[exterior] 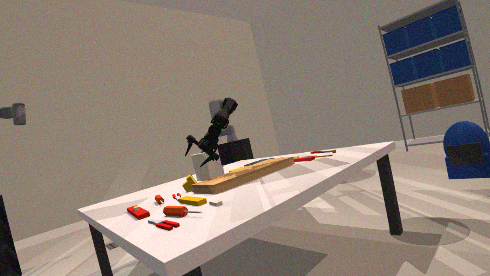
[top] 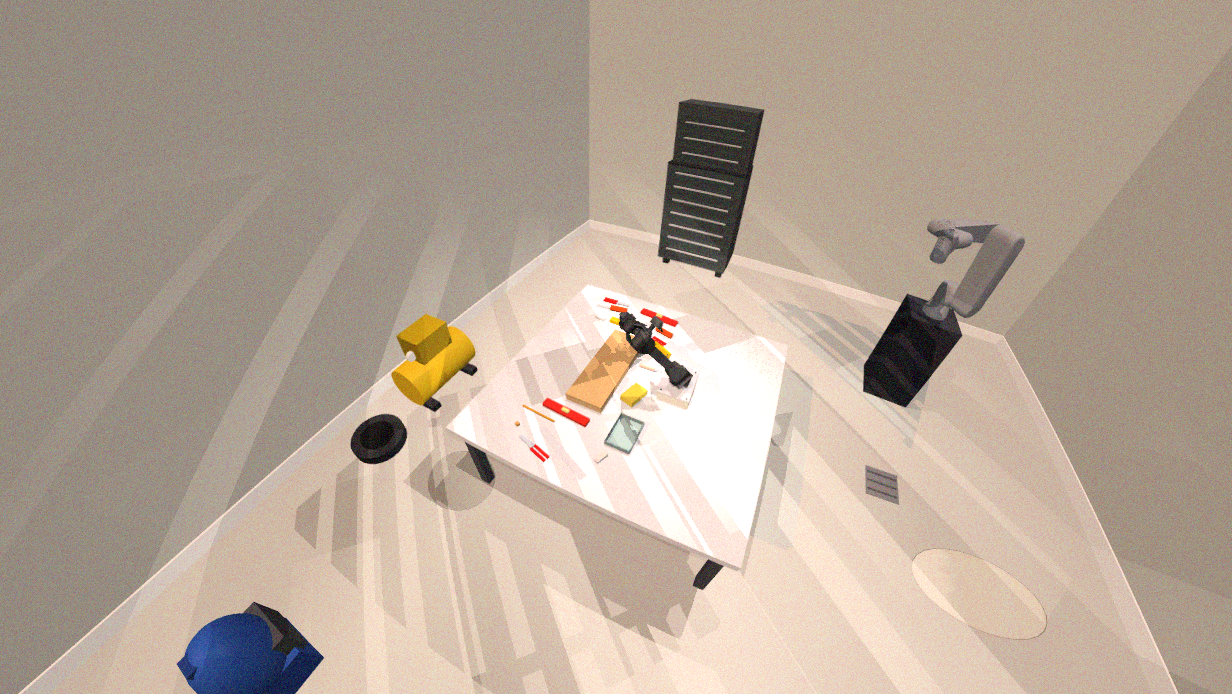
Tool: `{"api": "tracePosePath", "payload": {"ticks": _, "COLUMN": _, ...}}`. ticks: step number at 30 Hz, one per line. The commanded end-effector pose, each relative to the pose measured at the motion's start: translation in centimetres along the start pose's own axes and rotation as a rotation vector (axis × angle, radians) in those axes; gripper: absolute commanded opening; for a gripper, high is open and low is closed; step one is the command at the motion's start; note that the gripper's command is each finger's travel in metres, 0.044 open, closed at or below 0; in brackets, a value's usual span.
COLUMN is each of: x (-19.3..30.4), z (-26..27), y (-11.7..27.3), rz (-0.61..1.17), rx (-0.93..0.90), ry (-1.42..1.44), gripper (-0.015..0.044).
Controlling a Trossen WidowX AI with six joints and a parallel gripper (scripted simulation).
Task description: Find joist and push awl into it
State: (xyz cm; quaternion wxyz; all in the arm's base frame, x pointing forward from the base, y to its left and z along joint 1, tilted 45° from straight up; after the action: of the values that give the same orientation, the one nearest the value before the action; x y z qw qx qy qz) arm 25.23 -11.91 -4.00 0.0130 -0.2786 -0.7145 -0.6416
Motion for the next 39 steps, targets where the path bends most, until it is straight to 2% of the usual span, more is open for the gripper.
{"api": "tracePosePath", "payload": {"ticks": 1, "x": 0.2, "z": 0.1, "y": -0.2, "rz": 0.008, "rx": -0.001, "ry": 0.000, "gripper": 0.0440}}
{"api": "tracePosePath", "payload": {"ticks": 15, "x": 0.1, "z": 0.1, "y": -0.3, "rz": 0.012, "rx": -0.007, "ry": 0.013, "gripper": 0.0440}}
{"api": "tracePosePath", "payload": {"ticks": 23, "x": -0.5, "z": -2.5, "y": -4.4, "rz": 0.036, "rx": -0.331, "ry": 0.560, "gripper": 0.0440}}
{"api": "tracePosePath", "payload": {"ticks": 28, "x": -0.7, "z": -4.0, "y": -7.1, "rz": -0.104, "rx": -0.553, "ry": 0.905, "gripper": 0.0440}}
{"api": "tracePosePath", "payload": {"ticks": 33, "x": -0.6, "z": -5.5, "y": -9.8, "rz": -0.350, "rx": -0.721, "ry": 1.168, "gripper": 0.0440}}
{"api": "tracePosePath", "payload": {"ticks": 39, "x": -0.4, "z": -6.4, "y": -11.6, "rz": -0.579, "rx": -0.779, "ry": 1.338, "gripper": 0.0440}}
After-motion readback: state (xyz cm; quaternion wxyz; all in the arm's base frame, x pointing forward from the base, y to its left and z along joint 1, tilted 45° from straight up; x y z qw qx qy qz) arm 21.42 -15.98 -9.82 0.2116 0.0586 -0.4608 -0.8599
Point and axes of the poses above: the point midway between the two fingers, 35 mm back from their tips, its own y axis back along the fingers, its own z axis across the jaws, x = y × z, the point moved 5 cm from there along y, back along the fingers, and after that the axes turned 7 degrees about -y, right-handed, at the moved point
